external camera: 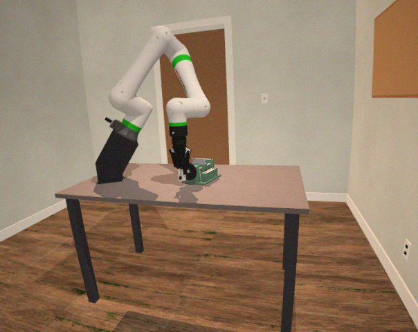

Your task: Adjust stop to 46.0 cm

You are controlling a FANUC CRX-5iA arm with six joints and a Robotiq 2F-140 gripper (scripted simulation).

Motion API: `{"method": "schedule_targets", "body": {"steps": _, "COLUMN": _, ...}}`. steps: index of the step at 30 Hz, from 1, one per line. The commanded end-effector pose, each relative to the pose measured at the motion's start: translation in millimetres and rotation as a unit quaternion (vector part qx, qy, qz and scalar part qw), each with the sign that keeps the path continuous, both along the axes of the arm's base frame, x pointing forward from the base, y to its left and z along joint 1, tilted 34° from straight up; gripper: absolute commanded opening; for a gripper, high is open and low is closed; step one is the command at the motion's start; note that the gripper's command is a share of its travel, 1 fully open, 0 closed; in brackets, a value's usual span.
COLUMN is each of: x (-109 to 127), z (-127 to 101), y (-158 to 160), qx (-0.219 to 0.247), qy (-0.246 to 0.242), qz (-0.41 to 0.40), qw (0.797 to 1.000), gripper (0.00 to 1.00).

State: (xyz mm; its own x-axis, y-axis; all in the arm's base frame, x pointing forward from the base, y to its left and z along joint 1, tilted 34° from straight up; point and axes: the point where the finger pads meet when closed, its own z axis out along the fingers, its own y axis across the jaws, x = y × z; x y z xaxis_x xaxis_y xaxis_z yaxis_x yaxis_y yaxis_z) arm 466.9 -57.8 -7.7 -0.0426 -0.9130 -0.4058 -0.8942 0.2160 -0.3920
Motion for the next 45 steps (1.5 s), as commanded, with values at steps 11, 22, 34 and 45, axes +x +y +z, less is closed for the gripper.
{"method": "schedule_targets", "body": {"steps": 11, "x": 11.1, "z": -1.3, "y": -0.1, "qx": 0.000, "qy": 0.000, "qz": 0.000, "qw": 1.000, "gripper": 0.04}}
{"method": "schedule_targets", "body": {"steps": 22, "x": 19.5, "z": -0.1, "y": -1.0, "qx": 0.000, "qy": 0.000, "qz": 0.000, "qw": 1.000, "gripper": 0.04}}
{"method": "schedule_targets", "body": {"steps": 34, "x": 27.0, "z": 2.7, "y": -2.6, "qx": 0.000, "qy": 0.000, "qz": 0.000, "qw": 1.000, "gripper": 0.04}}
{"method": "schedule_targets", "body": {"steps": 45, "x": 30.4, "z": 4.7, "y": -3.7, "qx": 0.000, "qy": 0.000, "qz": 0.000, "qw": 1.000, "gripper": 0.04}}
